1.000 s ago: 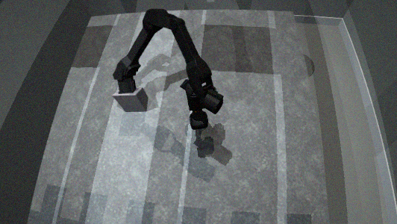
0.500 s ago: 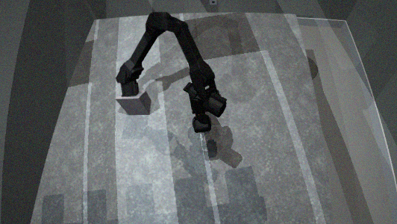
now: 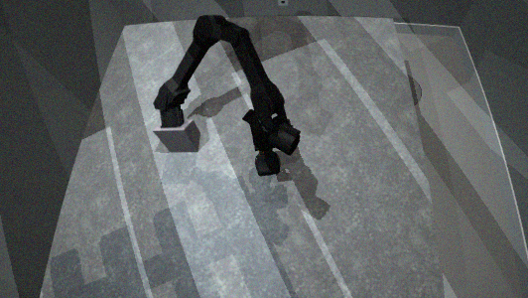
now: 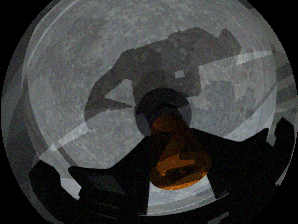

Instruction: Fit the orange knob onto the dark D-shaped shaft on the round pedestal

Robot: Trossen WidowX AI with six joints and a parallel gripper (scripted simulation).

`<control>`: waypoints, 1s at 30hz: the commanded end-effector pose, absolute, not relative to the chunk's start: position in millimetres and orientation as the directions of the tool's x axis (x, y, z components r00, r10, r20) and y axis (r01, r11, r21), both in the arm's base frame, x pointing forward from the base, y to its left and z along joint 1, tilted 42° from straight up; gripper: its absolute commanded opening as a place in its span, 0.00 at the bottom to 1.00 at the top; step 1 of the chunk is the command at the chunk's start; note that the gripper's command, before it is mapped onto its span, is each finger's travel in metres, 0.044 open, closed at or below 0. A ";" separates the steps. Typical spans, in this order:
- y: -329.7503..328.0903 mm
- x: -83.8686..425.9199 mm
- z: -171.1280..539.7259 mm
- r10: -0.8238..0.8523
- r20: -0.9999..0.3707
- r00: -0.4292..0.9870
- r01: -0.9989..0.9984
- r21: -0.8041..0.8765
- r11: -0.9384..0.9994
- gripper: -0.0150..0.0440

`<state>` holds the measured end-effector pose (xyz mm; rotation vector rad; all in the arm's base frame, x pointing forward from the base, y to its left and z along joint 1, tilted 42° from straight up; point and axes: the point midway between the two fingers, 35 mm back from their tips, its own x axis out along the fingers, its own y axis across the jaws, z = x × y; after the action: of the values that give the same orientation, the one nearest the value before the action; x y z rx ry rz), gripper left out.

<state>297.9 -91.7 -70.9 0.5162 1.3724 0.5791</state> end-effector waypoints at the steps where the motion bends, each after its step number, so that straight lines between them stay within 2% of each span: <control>1: -91.0 297.7 -70.9 0.655 -0.748 0.104 -0.082 0.650 0.755 0.25; 10: -94.0 297.3 -66.4 0.655 -0.748 0.103 -0.091 0.649 0.756 0.25; 17: -94.8 300.4 -67.6 0.655 -0.748 0.104 -0.286 0.608 0.740 0.25; 30: -93.1 298.5 -69.5 0.655 -0.748 0.104 -0.286 0.608 0.740 0.25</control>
<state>299.1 -93.1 -70.2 0.3520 1.2964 0.7127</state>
